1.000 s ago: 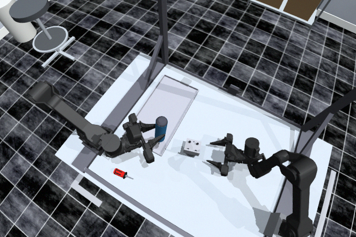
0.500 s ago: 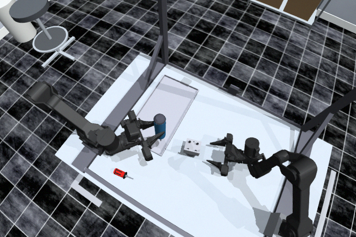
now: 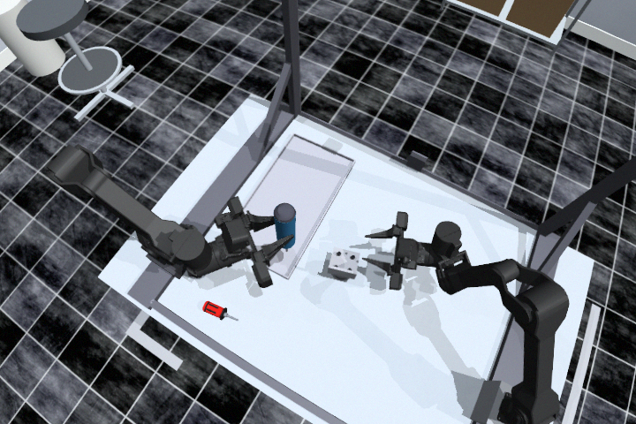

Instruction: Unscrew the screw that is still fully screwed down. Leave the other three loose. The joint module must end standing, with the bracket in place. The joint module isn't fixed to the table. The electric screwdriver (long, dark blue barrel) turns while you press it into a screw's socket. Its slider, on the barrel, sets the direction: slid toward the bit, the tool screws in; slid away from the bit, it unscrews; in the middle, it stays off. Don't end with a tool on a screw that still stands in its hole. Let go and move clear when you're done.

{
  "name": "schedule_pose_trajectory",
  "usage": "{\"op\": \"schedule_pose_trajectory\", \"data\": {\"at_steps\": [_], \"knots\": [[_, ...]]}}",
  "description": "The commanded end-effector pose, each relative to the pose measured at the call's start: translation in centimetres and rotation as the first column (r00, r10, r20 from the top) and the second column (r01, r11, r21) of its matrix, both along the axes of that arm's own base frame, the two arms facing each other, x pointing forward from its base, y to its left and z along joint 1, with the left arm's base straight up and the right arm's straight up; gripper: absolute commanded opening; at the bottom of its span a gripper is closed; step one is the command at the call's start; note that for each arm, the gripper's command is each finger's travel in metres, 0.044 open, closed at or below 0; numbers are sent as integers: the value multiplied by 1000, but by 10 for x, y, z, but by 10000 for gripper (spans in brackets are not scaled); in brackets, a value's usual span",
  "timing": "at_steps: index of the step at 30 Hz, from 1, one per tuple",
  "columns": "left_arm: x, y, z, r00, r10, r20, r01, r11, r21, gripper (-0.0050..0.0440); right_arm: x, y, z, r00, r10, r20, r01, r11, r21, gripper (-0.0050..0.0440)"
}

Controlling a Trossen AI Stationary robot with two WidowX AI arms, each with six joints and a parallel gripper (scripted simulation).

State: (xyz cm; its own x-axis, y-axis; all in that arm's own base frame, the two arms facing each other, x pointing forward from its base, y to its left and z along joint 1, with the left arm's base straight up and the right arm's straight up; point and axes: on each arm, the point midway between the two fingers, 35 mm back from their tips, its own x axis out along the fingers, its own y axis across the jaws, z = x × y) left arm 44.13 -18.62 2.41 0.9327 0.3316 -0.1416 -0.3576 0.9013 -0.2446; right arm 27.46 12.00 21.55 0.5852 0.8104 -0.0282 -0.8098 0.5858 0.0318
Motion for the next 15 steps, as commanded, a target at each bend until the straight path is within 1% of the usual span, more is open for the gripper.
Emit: {"op": "schedule_pose_trajectory", "data": {"at_steps": [1, 2, 4, 9, 15], "knots": [[28, -18, 41, 989, 79, 122, -62, 989, -135, 250, 1, 1, 19, 998, 5, 59, -5, 1000, 0, 165], [33, -21, 49, 984, 101, 147, -75, 983, -168, 250, 1, 1, 19, 998, 5, 59, -5, 1000, 0, 165], [33, -21, 49, 984, 101, 147, -75, 983, -168, 250, 1, 1, 19, 998, 5, 59, -5, 1000, 0, 165], [56, -33, 94, 935, 234, 267, -129, 924, -359, 250, 1, 1, 19, 998, 5, 59, -5, 1000, 0, 165], [73, -41, 138, 854, 382, 353, -141, 823, -551, 250, 1, 1, 19, 998, 5, 59, -5, 1000, 0, 165]]}}
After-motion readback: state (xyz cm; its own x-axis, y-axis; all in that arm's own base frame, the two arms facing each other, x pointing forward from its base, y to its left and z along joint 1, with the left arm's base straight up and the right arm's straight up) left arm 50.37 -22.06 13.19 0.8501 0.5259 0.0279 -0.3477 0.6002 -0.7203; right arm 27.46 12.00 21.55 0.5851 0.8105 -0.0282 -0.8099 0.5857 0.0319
